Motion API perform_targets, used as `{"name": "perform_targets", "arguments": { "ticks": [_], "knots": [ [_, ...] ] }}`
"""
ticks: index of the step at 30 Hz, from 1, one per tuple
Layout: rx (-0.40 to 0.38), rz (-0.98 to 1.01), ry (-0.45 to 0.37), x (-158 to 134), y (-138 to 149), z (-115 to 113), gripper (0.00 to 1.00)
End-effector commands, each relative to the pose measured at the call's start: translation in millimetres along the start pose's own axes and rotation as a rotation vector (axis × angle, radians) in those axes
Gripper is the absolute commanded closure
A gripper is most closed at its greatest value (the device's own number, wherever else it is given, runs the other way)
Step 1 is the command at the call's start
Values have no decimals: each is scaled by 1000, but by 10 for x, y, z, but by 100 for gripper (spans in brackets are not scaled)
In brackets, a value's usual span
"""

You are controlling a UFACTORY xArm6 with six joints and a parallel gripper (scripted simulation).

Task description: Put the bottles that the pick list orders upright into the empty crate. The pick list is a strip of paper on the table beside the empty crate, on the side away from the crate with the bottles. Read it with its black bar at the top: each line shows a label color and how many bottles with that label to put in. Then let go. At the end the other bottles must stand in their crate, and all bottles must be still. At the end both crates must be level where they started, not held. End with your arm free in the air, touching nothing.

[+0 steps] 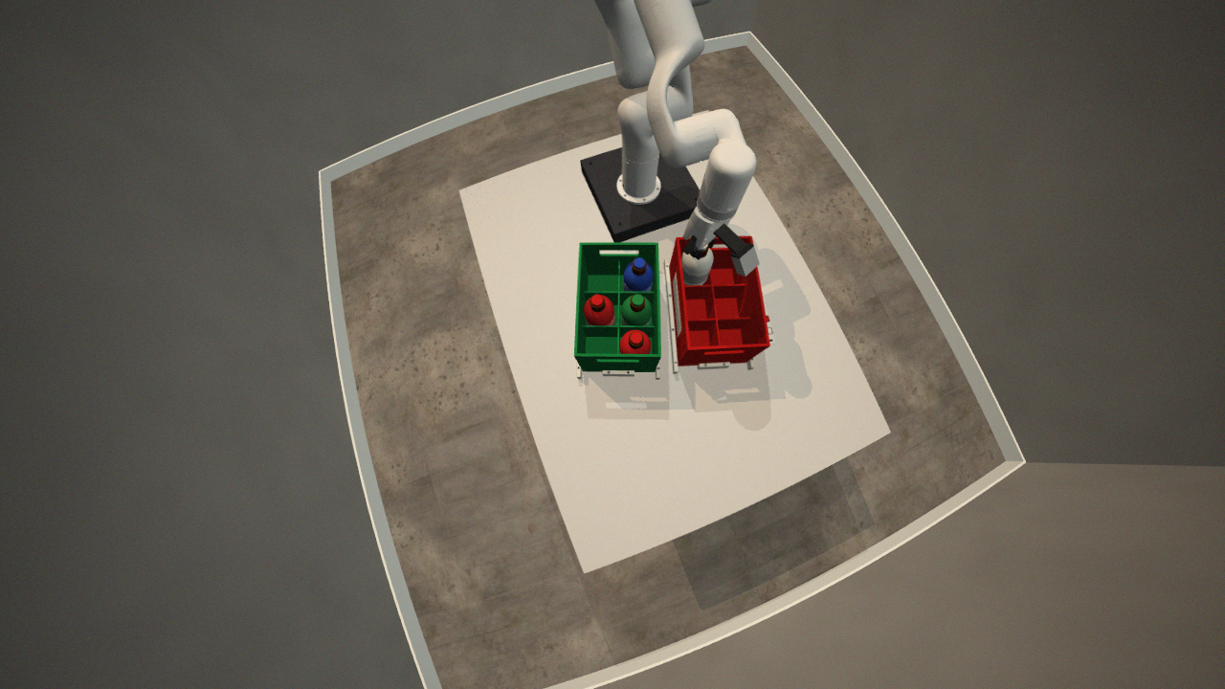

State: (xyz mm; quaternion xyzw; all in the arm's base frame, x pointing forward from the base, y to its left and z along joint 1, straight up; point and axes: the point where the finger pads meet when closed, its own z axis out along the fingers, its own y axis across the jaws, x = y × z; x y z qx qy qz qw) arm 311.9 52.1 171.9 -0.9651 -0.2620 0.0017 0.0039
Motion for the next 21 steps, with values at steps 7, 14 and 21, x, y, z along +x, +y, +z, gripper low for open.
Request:
{"name": "perform_targets", "arguments": {
  "ticks": [7, 14, 21],
  "knots": [
    [-2, 0, 5, 17, 6, 73, 100],
    [-2, 0, 5, 17, 6, 143, 100],
    [-2, 0, 5, 17, 7, 193, 100]
  ]
}}
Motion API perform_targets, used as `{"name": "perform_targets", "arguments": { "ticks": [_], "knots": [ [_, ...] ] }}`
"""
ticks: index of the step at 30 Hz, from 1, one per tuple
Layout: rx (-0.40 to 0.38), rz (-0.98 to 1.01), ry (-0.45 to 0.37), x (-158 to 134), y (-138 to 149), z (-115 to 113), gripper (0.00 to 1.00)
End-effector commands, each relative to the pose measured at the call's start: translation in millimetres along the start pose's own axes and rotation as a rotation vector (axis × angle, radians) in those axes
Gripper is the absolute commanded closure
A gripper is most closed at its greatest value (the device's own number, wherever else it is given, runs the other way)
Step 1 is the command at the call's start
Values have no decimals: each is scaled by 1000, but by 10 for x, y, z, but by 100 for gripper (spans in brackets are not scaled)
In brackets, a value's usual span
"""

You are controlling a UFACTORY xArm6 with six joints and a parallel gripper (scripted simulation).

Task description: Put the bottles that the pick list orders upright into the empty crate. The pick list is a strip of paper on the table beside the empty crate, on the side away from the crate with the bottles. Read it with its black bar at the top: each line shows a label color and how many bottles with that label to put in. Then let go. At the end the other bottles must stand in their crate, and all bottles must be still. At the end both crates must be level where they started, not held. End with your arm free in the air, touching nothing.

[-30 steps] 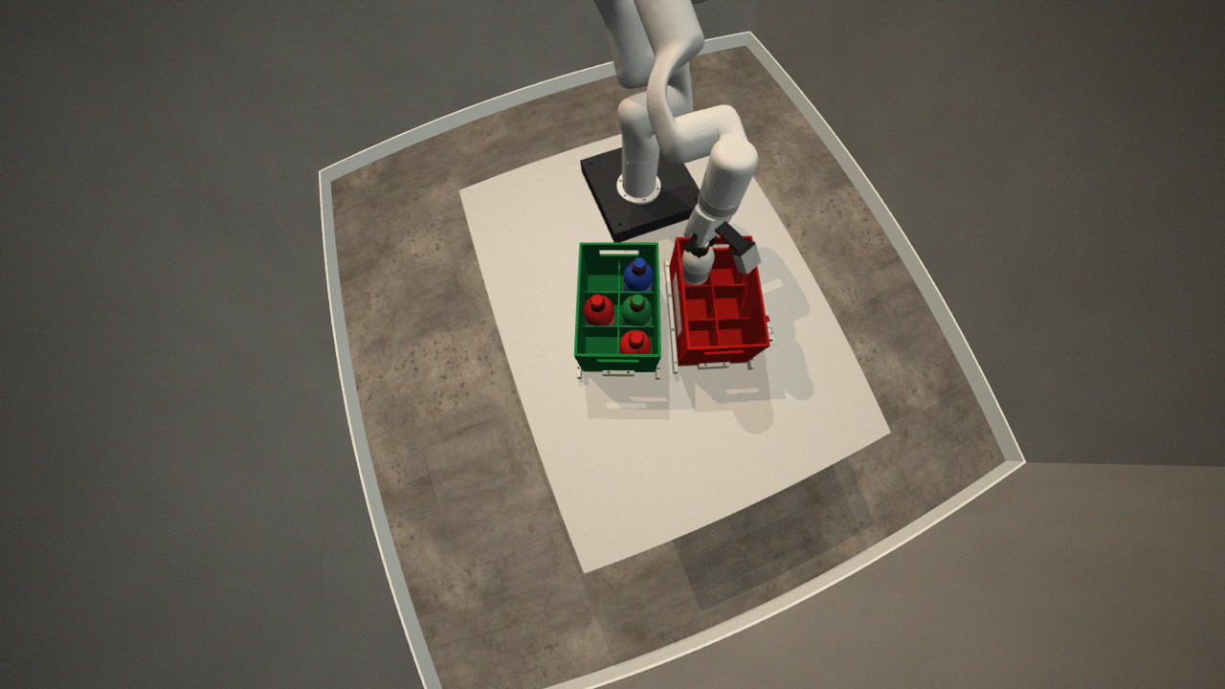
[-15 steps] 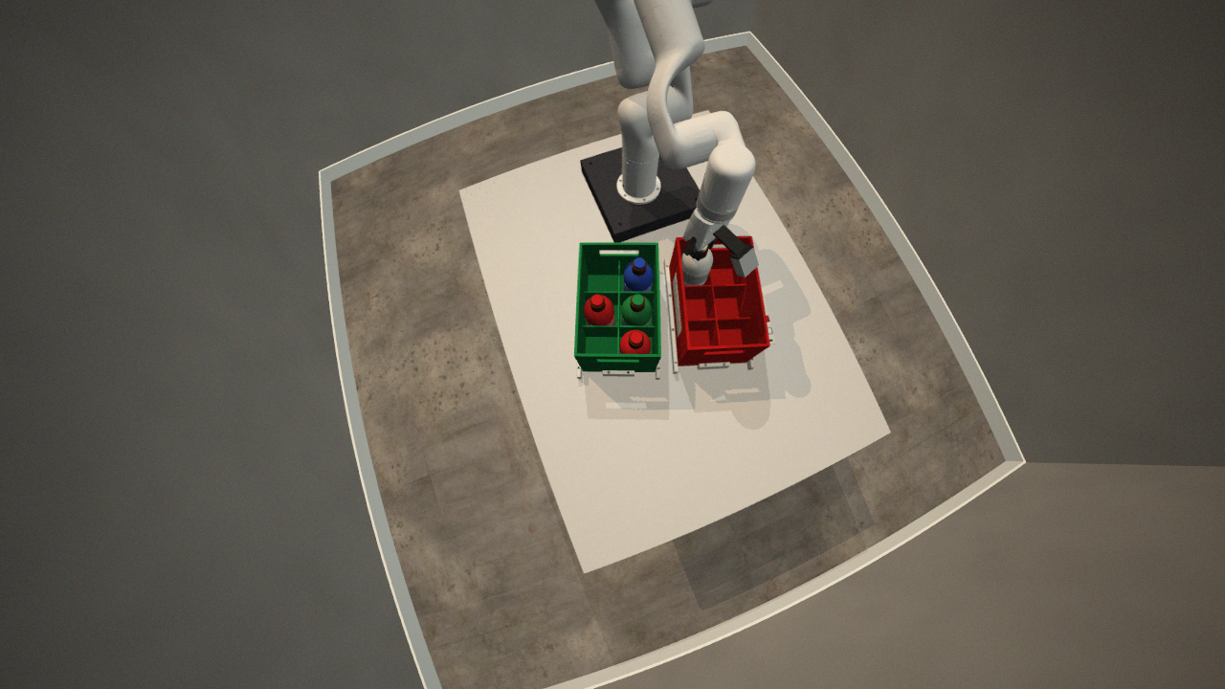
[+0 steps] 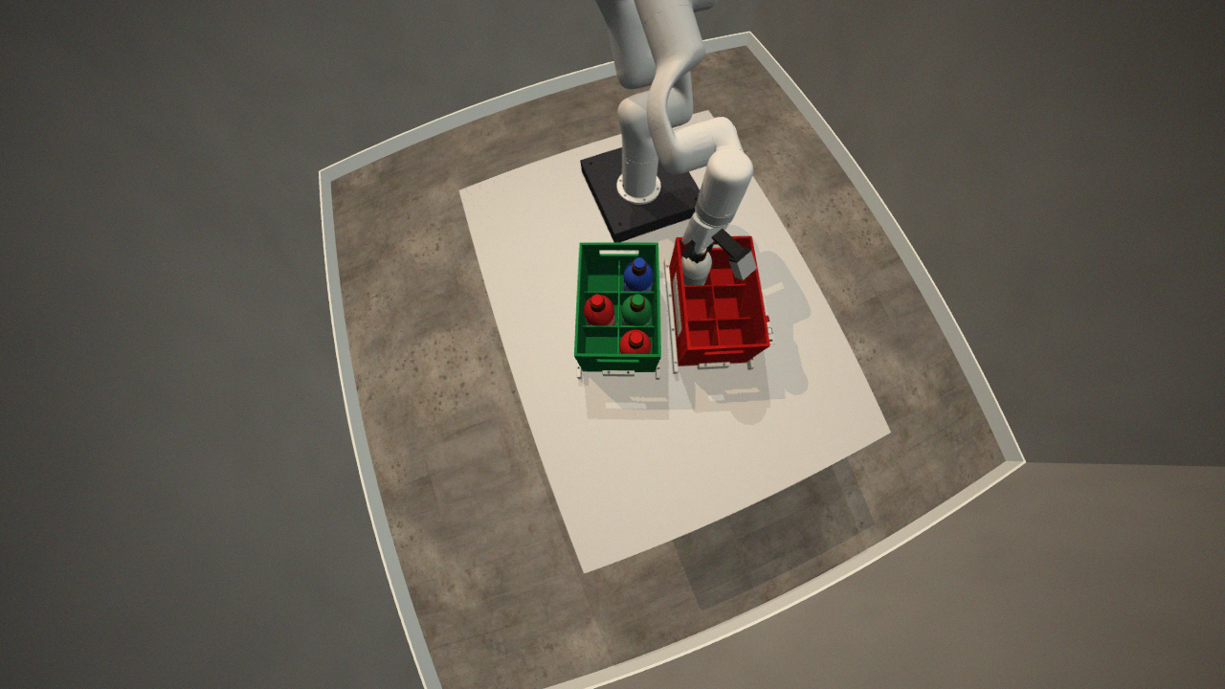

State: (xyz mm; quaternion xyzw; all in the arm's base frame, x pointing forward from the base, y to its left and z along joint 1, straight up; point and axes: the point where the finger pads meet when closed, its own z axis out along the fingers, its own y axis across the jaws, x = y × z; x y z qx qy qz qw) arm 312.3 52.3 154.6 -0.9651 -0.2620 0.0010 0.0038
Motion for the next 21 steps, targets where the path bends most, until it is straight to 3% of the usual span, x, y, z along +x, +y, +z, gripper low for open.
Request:
{"name": "perform_targets", "arguments": {
  "ticks": [1, 21],
  "knots": [
    [-2, 0, 4, 13, 5, 30, 100],
    [-2, 0, 4, 13, 5, 191, 100]
  ]
}}
